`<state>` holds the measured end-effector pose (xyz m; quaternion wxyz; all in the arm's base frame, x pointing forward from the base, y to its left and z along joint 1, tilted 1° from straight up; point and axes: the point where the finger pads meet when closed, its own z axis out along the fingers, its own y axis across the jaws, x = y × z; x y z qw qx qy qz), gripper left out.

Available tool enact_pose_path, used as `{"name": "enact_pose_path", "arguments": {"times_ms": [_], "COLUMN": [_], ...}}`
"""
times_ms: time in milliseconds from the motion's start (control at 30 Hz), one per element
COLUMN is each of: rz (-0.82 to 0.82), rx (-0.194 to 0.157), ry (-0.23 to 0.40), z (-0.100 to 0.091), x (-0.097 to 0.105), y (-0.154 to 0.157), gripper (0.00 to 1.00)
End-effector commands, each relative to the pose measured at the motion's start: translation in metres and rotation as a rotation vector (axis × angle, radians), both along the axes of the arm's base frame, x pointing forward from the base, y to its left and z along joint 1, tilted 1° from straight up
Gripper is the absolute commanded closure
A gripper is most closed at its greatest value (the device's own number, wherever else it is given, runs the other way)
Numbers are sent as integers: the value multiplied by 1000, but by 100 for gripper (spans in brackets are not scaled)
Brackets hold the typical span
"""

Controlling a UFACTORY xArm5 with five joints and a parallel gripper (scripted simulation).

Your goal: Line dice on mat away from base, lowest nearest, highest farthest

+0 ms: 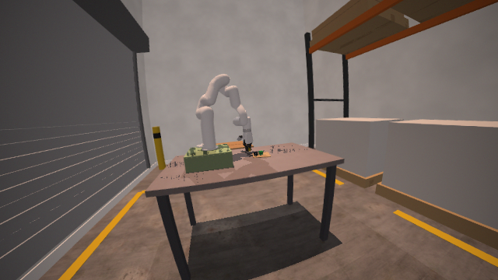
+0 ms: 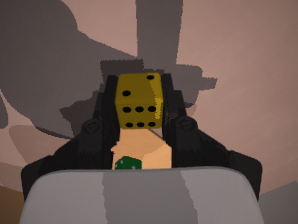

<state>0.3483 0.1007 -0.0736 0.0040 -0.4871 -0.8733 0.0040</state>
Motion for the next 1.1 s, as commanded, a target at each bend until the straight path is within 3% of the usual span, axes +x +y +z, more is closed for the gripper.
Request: {"name": "enact_pose_path", "arguments": {"times_ms": [0, 367, 867, 1067], "rz": [0, 0, 9, 164], "rx": [1, 1, 1, 3], "ry": [-4, -4, -4, -3], "z": [20, 82, 86, 87], "x": [2, 2, 4, 24], "y": [0, 0, -1, -20], "gripper": [73, 73, 73, 73]}}
